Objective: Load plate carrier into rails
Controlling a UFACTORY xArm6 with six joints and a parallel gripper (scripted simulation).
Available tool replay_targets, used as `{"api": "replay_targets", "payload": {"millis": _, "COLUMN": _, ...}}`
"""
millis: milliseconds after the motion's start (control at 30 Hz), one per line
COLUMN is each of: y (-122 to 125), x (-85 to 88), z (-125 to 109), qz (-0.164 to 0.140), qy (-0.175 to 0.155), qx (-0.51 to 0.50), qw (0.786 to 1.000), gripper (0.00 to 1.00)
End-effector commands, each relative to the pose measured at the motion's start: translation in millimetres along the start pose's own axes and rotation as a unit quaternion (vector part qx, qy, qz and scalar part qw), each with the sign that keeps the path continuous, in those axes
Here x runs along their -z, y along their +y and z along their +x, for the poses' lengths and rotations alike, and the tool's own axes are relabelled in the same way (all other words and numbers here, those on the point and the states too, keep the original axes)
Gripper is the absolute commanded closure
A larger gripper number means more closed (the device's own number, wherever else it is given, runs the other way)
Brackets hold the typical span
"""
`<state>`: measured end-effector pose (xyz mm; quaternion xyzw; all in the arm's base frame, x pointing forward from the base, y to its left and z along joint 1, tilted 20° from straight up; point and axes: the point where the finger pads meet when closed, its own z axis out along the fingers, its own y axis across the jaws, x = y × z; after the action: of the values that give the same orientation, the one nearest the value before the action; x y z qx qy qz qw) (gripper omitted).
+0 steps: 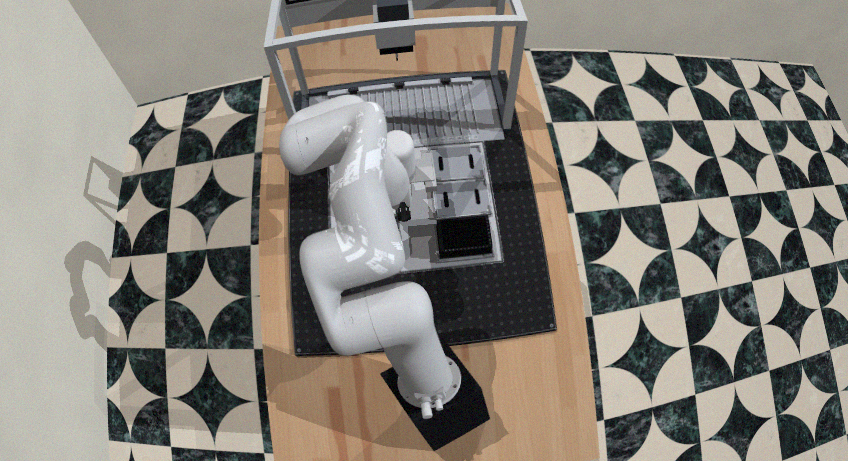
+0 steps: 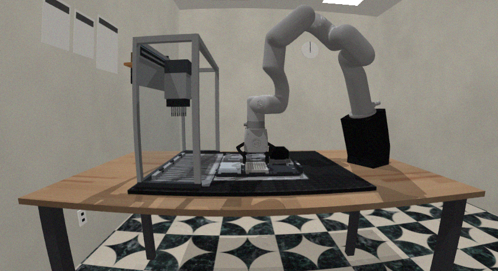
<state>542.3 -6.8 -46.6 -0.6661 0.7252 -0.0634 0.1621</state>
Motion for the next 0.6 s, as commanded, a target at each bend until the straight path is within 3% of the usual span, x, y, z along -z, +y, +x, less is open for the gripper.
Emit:
{"api": "replay_targets", "payload": {"millis": 0, "y": -1.3, "x": 0.8, "z": -3.0, "qz": 0.001, "qy": 0.0, "qx": 0.0, "qw": 1.0, "gripper": 0.0}}
{"api": "replay_targets", "payload": {"millis": 567, "y": -1.3, "x": 0.8, "z": -10.5, "qz": 0.001, "qy": 0.0, "qx": 0.0, "qw": 1.0, "gripper": 0.0}}
